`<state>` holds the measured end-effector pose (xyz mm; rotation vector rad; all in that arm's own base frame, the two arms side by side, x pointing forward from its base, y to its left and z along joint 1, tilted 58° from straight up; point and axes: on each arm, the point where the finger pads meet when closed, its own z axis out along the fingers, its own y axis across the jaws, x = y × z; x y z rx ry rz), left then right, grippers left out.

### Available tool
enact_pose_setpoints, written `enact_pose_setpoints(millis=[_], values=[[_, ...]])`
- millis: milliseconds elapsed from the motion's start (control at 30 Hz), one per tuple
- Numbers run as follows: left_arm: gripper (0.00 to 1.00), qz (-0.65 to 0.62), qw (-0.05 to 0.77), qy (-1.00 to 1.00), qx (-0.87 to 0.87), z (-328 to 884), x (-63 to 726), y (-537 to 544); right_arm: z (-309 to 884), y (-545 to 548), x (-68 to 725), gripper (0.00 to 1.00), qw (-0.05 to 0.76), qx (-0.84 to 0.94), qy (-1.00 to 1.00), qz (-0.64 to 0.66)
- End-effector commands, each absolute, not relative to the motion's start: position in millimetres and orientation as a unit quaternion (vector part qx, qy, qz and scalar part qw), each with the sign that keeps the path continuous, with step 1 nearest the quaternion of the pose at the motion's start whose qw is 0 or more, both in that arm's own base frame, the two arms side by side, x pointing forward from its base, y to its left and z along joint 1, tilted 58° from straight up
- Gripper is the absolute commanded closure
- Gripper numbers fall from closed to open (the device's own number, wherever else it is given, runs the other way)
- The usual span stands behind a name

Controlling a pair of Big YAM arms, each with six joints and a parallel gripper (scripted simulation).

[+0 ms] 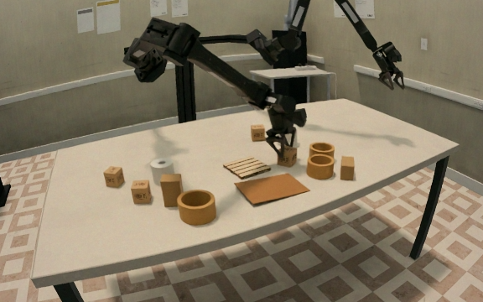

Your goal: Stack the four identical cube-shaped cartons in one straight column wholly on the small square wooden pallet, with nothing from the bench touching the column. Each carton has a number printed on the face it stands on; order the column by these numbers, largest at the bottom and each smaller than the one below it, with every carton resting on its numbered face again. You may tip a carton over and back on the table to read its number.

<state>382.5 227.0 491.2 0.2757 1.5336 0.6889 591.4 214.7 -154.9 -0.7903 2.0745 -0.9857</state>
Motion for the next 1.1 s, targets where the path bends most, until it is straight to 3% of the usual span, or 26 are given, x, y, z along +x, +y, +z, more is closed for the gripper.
enact_pose_setpoints(millis=[0, 700, 733, 867, 1067], values=[[0.00, 0.311, 0.661, 0.671, 0.129, 502.8, 384.6, 225.7, -162.1, 199.5, 602.6, 0.21, 0.343, -0.302, 0.801, -0.387], [0.00, 0.311, 0.661, 0.671, 0.129, 502.8, 384.6, 225.7, -168.3, 193.0, 614.2, 0.21, 0.342, -0.302, 0.801, -0.388], [0.00, 0.311, 0.661, 0.671, 0.129, 502.8, 384.6, 225.7, -168.3, 193.0, 614.2, 0.30, 0.342, -0.302, 0.801, -0.388], [0.00, 0.311, 0.661, 0.671, 0.129, 502.8, 384.6, 225.7, -161.7, 207.2, 610.3, 0.30, 0.349, -0.306, 0.799, -0.382], [0.00, 0.311, 0.661, 0.671, 0.129, 502.8, 384.6, 225.7, -161.7, 207.2, 610.3, 0.38, 0.349, -0.306, 0.799, -0.382]])
